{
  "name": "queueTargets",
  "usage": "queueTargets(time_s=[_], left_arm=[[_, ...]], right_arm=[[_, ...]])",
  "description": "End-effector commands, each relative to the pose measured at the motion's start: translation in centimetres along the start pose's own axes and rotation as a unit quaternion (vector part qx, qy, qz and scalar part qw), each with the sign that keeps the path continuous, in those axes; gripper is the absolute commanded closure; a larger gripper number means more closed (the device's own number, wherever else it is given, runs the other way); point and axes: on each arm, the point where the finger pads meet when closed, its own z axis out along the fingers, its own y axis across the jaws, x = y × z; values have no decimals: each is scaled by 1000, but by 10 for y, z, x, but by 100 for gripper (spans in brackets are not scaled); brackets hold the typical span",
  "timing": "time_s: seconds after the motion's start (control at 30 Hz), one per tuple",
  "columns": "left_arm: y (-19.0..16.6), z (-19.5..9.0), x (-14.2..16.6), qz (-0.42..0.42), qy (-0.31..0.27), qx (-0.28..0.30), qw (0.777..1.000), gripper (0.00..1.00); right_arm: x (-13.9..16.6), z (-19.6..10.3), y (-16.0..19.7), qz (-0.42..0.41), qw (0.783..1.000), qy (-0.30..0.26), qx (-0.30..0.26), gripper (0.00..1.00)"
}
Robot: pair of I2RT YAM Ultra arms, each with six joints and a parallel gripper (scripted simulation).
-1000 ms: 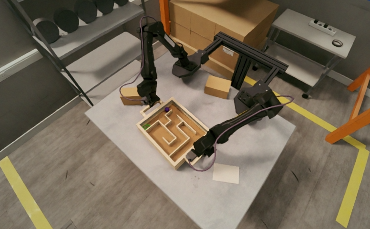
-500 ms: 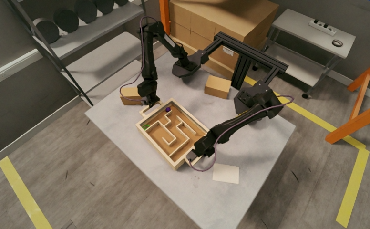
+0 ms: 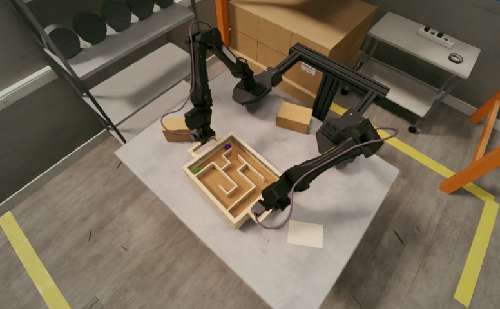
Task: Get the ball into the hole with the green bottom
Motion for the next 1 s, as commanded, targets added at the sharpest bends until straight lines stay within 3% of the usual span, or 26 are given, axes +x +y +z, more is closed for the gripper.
queueTargets(time_s=[0.0, 0.13, 0.17, 0.37, 0.4, 0.47, 0.5, 0.67, 0.73, 0.83, 0.9, 0.93, 0.97], left_arm=[[3, -5, -38, -14, -48, 19, 999, 100], [9, -15, -55, -26, -91, 33, 995, 100], [7, -13, -40, -18, -83, 18, 996, 100], [11, -27, -33, -16, -39, -15, 999, 100], [12, -29, -36, -14, -41, -22, 999, 100], [9, -30, -35, -9, -30, -27, 999, 100], [-1, -11, -27, 2, -12, -21, 1000, 100], [10, -23, -50, -18, -48, 7, 999, 100], [11, -25, -60, -23, -77, 10, 997, 100], [11, -25, -54, -22, -64, 8, 998, 100], [9, -9, -41, -22, -75, 26, 997, 100], [9, -7, -40, -22, -79, 30, 996, 100], [8, -8, -37, -19, -80, 26, 996, 100]], right_arm=[[-41, -33, 5, 16, 998, -54, 11, 100], [-48, -39, 7, 18, 997, -75, 24, 100], [-58, -39, 11, 16, 995, -98, 8, 100], [-50, -25, 6, 21, 997, -66, -25, 100], [-35, -4, 12, 9, 999, -37, -24, 100], [-43, -12, 11, 19, 998, -52, -35, 100], [-45, -15, 9, 16, 998, -49, -28, 100], [-37, -19, 10, 14, 999, -31, 2, 100], [-52, -27, 9, 17, 997, -69, 0, 100], [-51, -30, 11, 19, 998, -63, -4, 100], [-55, -38, 8, 25, 996, -84, 17, 100], [-27, -29, 6, 12, 998, -61, 28, 100], [-30, -29, 10, 5, 997, -68, 23, 100]])
